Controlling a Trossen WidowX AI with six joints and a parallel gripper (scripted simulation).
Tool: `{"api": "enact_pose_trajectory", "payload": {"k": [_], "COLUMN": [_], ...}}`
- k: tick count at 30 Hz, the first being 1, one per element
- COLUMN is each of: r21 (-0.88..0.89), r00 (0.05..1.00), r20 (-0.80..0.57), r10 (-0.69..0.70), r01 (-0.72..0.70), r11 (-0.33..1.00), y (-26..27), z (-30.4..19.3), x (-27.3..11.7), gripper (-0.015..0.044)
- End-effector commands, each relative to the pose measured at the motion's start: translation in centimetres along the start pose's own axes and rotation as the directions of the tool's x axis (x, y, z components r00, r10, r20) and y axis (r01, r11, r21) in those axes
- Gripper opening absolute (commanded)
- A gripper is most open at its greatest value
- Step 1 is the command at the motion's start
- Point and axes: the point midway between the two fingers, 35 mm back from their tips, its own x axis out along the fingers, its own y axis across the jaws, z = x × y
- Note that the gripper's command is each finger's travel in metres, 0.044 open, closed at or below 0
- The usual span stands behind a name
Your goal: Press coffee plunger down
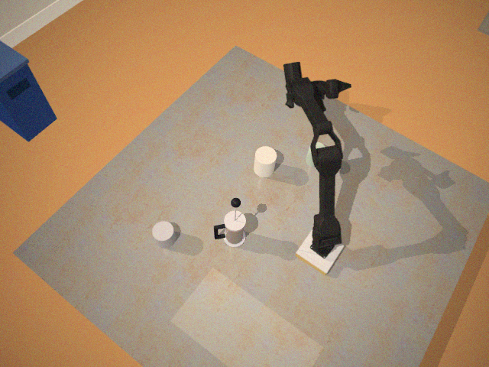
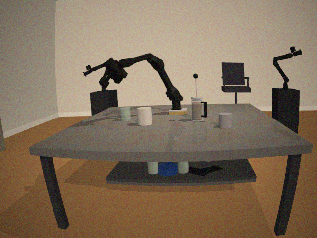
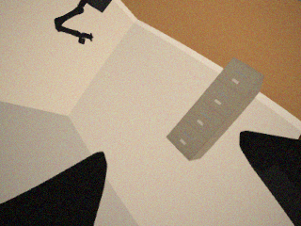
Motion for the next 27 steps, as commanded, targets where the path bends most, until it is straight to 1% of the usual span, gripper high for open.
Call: {"api": "enact_pose_trajectory", "payload": {"k": [1, 2, 4, 6, 7, 9, 11, 13, 15, 16, 17, 21, 24, 27], "r21": [0.007, 0.034, 0.123, 0.256, 0.269, 0.360, 0.481, 0.608, 0.712, 0.757, 0.785, 0.853, 0.892, 0.922], "r00": [1.000, 1.000, 0.995, 0.979, 0.971, 0.951, 0.908, 0.840, 0.751, 0.702, 0.675, 0.535, 0.414, 0.286], "r20": [-0.001, -0.007, -0.020, -0.053, -0.072, -0.097, -0.133, -0.174, -0.212, -0.227, -0.249, -0.279, -0.293, -0.297], "r10": [-0.011, -0.030, -0.097, -0.196, -0.228, -0.295, -0.397, -0.514, -0.626, -0.675, -0.695, -0.797, -0.862, -0.911], "r01": [0.011, 0.031, 0.099, 0.203, 0.240, 0.310, 0.409, 0.502, 0.557, 0.563, 0.561, 0.519, 0.444, 0.336], "r11": [1.000, 0.999, 0.988, 0.945, 0.933, 0.880, 0.775, 0.615, 0.428, 0.332, 0.263, 0.050, -0.090, -0.195], "y": [-0.1, 0.0, -0.4, 0.0, 0.8, 1.1, 1.7, 2.5, 3.5, 4.0, 4.6, 5.9, 7.1, 8.5], "z": [0.1, 0.0, -0.4, -0.8, -0.9, -1.1, -1.2, -1.1, -0.7, -0.5, -0.4, 0.6, 1.7, 2.9], "x": [-0.1, -0.5, -1.6, -4.0, -5.2, -6.9, -9.5, -12.6, -15.9, -17.3, -18.2, -22.0, -24.8, -27.5], "gripper": [0.0426, 0.0440, 0.0440, 0.0440, 0.0440, 0.0440, 0.0440, 0.0440, 0.0440, 0.0440, 0.0440, 0.0440, 0.0440, 0.0440]}}
